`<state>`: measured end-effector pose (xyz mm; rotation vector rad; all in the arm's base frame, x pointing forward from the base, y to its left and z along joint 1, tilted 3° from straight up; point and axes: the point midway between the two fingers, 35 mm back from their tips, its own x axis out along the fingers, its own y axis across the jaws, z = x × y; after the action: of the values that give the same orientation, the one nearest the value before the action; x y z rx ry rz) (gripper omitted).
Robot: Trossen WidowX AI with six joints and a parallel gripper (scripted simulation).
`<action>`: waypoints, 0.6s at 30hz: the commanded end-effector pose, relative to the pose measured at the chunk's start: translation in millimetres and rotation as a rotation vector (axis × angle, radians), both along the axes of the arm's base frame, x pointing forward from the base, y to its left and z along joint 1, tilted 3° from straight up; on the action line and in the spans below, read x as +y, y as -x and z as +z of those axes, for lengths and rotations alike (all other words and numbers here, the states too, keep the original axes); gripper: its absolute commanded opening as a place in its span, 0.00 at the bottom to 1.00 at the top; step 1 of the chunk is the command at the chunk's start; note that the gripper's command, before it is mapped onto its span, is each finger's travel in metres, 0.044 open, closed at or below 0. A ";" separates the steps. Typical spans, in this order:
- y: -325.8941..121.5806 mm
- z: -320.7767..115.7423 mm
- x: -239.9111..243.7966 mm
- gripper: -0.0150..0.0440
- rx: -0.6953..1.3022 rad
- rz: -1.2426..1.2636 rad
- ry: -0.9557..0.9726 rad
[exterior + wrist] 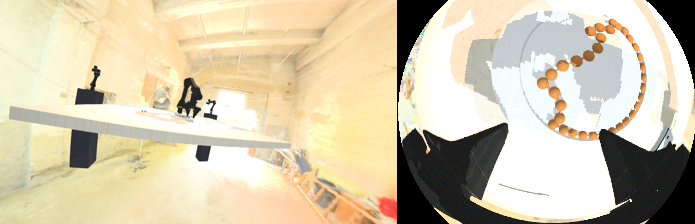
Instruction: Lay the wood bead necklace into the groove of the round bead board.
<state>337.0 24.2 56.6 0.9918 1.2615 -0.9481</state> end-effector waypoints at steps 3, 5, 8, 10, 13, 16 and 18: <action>0.2 17.1 -5.9 0.82 -0.006 -0.118 -0.005; 1.4 29.2 -9.8 0.73 -0.008 -0.202 -0.011; 2.0 33.3 -11.2 0.60 -0.009 -0.230 -0.013; 2.0 33.3 -11.2 0.51 -0.009 -0.230 -0.013; 1.6 29.3 -11.3 0.46 -0.009 -0.230 -0.013; 0.8 18.6 -11.6 0.46 -0.009 -0.230 -0.013; -1.0 26.6 -10.8 0.46 -0.019 -0.222 -0.017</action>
<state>338.1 13.3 81.8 1.1689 1.1617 -1.0981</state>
